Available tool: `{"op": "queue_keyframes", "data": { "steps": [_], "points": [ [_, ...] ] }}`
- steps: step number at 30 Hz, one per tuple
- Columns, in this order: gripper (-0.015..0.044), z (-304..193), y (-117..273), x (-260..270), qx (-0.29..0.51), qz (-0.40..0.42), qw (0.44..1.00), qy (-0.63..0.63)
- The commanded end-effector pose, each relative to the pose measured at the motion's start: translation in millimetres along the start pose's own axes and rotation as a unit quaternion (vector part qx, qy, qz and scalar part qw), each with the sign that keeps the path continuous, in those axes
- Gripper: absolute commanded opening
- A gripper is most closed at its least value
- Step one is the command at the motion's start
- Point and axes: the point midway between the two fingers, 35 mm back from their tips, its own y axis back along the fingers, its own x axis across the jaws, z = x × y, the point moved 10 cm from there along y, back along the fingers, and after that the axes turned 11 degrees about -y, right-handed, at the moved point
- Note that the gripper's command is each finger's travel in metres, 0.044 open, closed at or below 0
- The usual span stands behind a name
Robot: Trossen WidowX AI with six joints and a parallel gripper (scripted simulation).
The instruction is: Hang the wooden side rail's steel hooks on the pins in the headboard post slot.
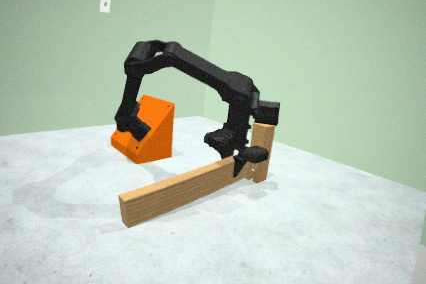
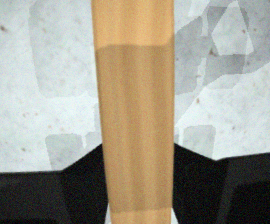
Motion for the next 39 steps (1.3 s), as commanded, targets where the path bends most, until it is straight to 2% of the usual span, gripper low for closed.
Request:
{"op": "queue_keyframes", "data": {
  "steps": [1,39],
  "points": [
    [0.0000,-2.0,3.1,-1.0,0.003,0.003,1.000,-0.002],
    [0.0000,-5.9,2.4,-1.3,0.003,0.003,1.000,-0.002]
  ]
}}
